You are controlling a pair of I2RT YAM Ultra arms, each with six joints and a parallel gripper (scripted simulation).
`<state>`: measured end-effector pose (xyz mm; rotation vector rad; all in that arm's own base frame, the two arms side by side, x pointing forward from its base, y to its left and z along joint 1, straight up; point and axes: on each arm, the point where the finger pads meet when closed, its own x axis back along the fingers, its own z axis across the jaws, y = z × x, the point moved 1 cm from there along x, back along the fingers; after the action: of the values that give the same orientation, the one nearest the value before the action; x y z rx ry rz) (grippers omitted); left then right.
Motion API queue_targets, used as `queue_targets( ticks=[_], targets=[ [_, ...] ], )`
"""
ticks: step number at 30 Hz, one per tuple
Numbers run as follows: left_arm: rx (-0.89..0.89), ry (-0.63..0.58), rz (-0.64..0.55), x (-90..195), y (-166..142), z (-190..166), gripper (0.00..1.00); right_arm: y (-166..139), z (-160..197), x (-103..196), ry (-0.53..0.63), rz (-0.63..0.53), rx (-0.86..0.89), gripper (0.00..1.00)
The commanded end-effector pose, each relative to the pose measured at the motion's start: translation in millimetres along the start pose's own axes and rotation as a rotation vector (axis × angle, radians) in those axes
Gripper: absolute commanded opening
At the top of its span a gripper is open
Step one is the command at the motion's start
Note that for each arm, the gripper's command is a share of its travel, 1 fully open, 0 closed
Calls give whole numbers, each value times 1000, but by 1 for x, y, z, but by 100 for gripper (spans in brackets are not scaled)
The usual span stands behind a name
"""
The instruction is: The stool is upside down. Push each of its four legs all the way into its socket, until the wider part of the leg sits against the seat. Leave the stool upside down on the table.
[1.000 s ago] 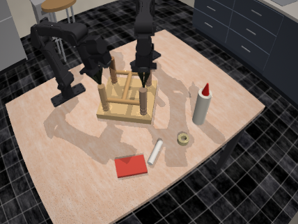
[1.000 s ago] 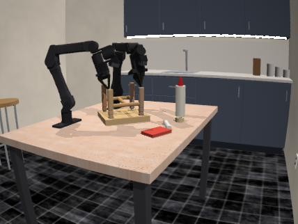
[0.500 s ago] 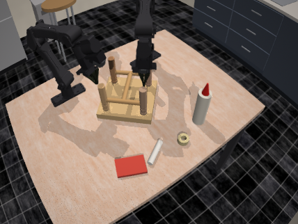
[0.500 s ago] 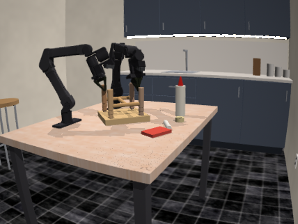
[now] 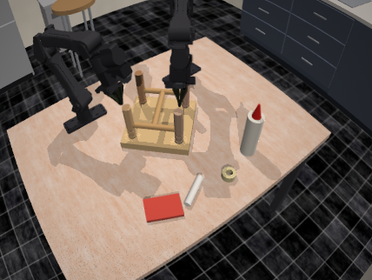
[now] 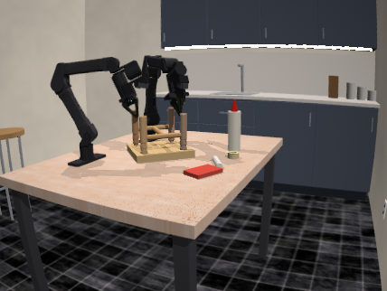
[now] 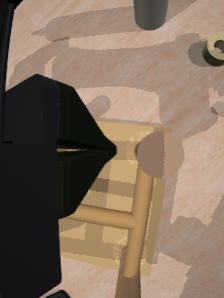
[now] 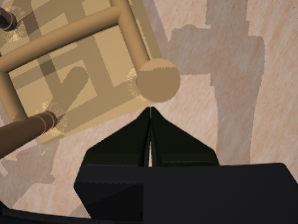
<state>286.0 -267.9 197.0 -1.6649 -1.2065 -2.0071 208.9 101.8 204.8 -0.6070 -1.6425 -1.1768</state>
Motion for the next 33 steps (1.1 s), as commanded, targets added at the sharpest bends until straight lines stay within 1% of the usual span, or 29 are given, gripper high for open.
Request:
queue_targets(
  ticks=[1,2,5,7,10,11,12,14,15,17,18,22,23,26,27,28,29,31,33],
  targets=[
    [-7,2,-74,27,16,0,0,20,-1,12,0,-86,-2,0],
    [-13,4,-87,32,17,-1,0,20,-1,12,0,-86,-2,0],
    [-12,2,-119,35,24,-1,0,20,-1,12,0,-86,-2,0],
    [-12,1,-110,32,24,-1,0,20,-1,12,0,-86,-2,0],
    [-12,1,-118,35,25,-1,0,20,-1,12,0,-86,-2,0],
    [-12,3,-67,43,12,-1,0,20,-1,12,0,-86,-2,0],
    [-11,4,-61,46,10,0,0,20,-1,12,0,-86,-2,0],
    [-8,5,-57,53,10,1,0,20,-1,12,0,-86,-2,0],
    [-8,5,-97,54,20,1,0,20,-1,12,0,-86,-2,0],
    [-8,5,-97,54,20,1,0,20,-1,12,0,-86,-2,0],
    [-5,5,-57,62,9,1,0,20,-1,12,0,-86,-2,0],
    [-2,9,-66,77,10,4,0,20,-1,12,0,-86,-2,0],
    [-2,8,-93,74,17,4,0,20,-1,12,0,-86,-2,0],
    [0,8,-116,73,21,5,0,20,-1,12,0,-86,-2,0],
    [-3,7,-85,63,12,3,0,20,-1,12,0,-86,-2,0],
    [-5,5,-76,60,9,1,0,20,-1,12,0,-86,-2,0],
    [-5,4,-82,61,10,1,0,20,-1,12,0,-86,-2,0],
    [-6,4,-115,74,18,0,0,20,-1,12,0,-86,-2,0],
    [-7,4,-128,77,21,0,0,20,-1,12,0,-86,-2,0]
  ],
)
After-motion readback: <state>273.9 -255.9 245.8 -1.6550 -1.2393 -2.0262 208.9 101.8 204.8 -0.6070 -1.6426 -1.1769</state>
